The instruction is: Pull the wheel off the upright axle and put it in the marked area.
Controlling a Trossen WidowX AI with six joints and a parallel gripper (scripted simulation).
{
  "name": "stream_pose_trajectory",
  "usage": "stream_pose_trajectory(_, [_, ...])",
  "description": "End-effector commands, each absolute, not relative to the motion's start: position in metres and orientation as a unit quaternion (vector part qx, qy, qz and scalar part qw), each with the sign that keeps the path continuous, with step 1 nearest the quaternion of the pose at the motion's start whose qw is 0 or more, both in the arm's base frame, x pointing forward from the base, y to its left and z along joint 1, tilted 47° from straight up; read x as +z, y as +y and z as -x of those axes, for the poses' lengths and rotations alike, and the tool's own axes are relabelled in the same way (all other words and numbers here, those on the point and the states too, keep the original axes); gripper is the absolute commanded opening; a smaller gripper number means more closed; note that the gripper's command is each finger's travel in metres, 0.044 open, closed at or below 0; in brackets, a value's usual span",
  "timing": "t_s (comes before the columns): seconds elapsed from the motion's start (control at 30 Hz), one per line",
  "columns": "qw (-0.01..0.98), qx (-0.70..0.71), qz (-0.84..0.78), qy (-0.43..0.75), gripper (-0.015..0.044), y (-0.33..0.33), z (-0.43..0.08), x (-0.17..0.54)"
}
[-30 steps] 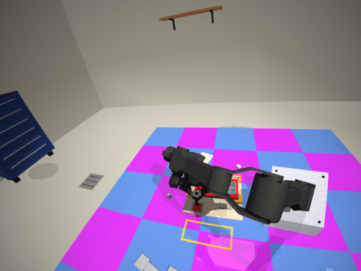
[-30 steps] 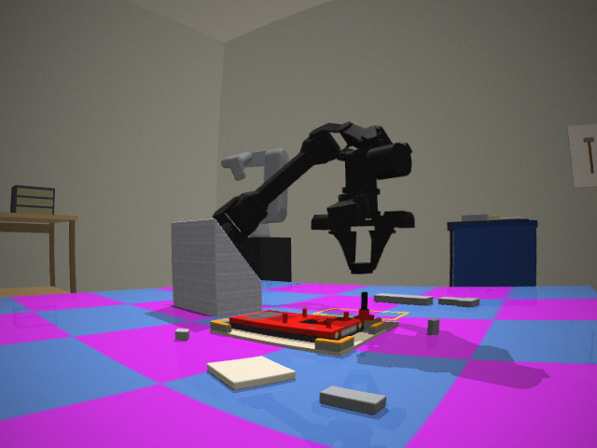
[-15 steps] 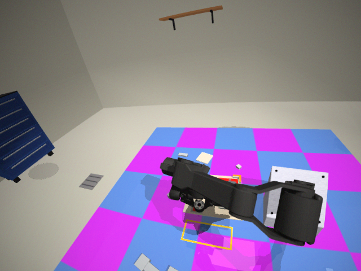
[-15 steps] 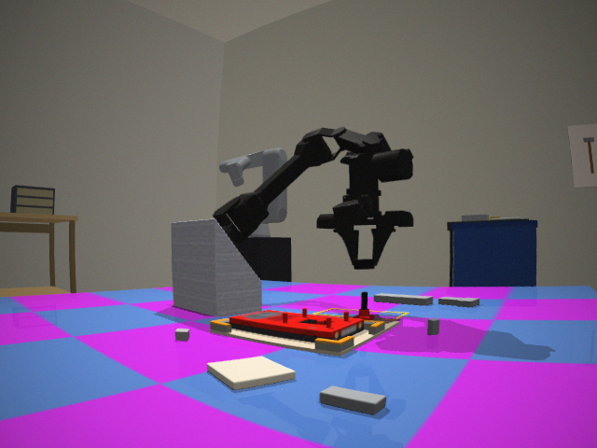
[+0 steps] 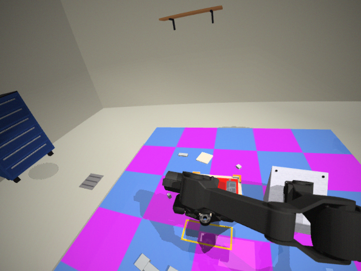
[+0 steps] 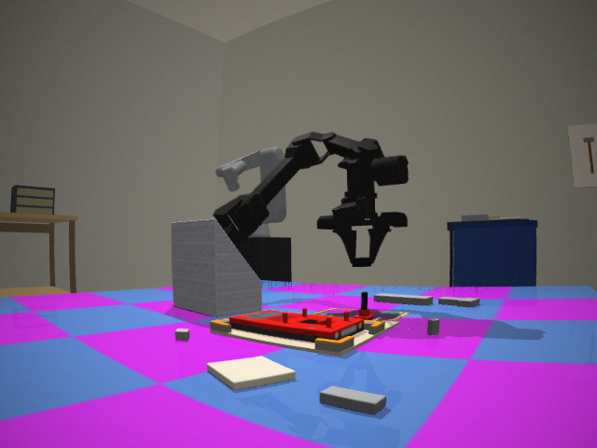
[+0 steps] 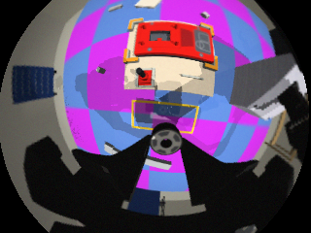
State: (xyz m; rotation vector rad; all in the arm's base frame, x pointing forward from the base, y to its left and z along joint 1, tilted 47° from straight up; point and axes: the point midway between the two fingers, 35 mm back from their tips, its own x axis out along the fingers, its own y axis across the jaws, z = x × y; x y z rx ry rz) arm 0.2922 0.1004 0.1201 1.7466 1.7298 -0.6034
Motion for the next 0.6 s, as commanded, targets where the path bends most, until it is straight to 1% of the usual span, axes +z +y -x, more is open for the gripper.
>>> stream_pose_trajectory(0.0, [0.297, -0.228, -0.659, 0.652, 0.0000, 0.107, -0.291, 0.115])
stream_pose_trajectory(0.23, [0.298, -0.229, -0.659, 0.652, 0.0000, 0.120, -0.293, 0.102])
stream_pose_trajectory(0.57, [0.298, -0.228, -0.659, 0.652, 0.0000, 0.158, -0.297, 0.067])
